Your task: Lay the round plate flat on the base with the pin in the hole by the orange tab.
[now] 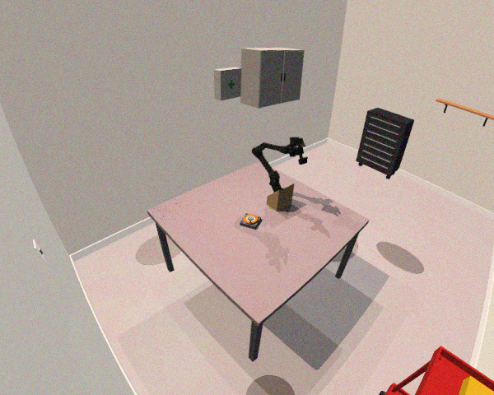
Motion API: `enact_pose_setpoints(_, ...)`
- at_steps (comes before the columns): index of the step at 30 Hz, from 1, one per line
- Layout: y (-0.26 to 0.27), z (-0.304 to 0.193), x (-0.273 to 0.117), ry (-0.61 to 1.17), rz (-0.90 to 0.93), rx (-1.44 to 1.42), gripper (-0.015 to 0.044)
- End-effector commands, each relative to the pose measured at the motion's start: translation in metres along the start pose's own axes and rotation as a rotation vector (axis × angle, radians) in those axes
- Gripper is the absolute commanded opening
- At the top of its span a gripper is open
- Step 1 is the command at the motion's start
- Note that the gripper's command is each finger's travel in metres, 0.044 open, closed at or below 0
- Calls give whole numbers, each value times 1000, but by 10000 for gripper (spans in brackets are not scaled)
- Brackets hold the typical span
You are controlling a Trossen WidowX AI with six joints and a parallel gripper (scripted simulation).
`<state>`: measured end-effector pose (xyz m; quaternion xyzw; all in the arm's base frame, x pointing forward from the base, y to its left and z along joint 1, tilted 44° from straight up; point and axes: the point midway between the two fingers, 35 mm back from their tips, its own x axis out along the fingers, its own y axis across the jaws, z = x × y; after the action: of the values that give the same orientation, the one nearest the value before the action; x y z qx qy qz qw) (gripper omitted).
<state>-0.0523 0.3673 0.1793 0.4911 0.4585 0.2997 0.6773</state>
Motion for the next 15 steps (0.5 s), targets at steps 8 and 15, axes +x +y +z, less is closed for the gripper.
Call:
enact_pose_setpoints(8, -32, 97, 69, -275, -258, -317, 190)
enact_pose_setpoints(15, -73, 181, 96, -395, -537, -498, 6)
